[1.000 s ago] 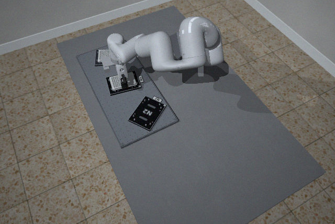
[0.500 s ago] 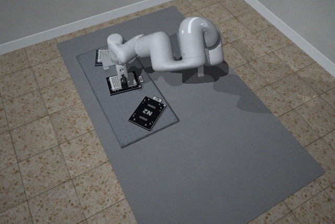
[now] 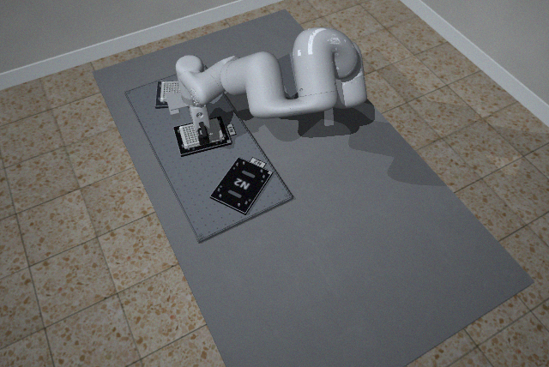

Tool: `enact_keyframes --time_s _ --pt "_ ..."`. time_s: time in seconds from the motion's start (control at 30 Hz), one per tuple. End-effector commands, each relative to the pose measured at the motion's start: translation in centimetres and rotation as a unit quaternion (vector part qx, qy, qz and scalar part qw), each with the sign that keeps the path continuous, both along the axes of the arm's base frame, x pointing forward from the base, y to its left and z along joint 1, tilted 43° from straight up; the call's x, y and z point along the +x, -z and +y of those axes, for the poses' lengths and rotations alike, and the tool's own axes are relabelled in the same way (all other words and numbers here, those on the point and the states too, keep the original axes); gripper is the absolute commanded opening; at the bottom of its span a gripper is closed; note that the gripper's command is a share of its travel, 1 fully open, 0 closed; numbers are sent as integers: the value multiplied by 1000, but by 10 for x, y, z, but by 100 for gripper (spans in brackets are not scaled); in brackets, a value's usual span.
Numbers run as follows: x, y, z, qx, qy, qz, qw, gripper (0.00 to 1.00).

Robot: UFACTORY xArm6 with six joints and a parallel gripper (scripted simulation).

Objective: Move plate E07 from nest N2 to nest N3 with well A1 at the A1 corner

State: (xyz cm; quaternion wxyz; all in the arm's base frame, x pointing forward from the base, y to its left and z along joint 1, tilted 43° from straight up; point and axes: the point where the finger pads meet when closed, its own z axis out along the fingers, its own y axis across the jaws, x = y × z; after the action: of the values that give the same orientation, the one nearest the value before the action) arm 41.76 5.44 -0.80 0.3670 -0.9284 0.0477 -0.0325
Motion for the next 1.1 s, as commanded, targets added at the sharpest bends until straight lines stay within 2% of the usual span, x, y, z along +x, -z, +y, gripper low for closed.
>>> enact_keyframes --time_s 0.0,0.67,1.07 --pt "1 -1 -1 -1 1 -2 1000 100" --pt "1 -1 -1 -1 1 -2 1000 100" --pt "0 -13 -12 -1 1 -2 1000 100"
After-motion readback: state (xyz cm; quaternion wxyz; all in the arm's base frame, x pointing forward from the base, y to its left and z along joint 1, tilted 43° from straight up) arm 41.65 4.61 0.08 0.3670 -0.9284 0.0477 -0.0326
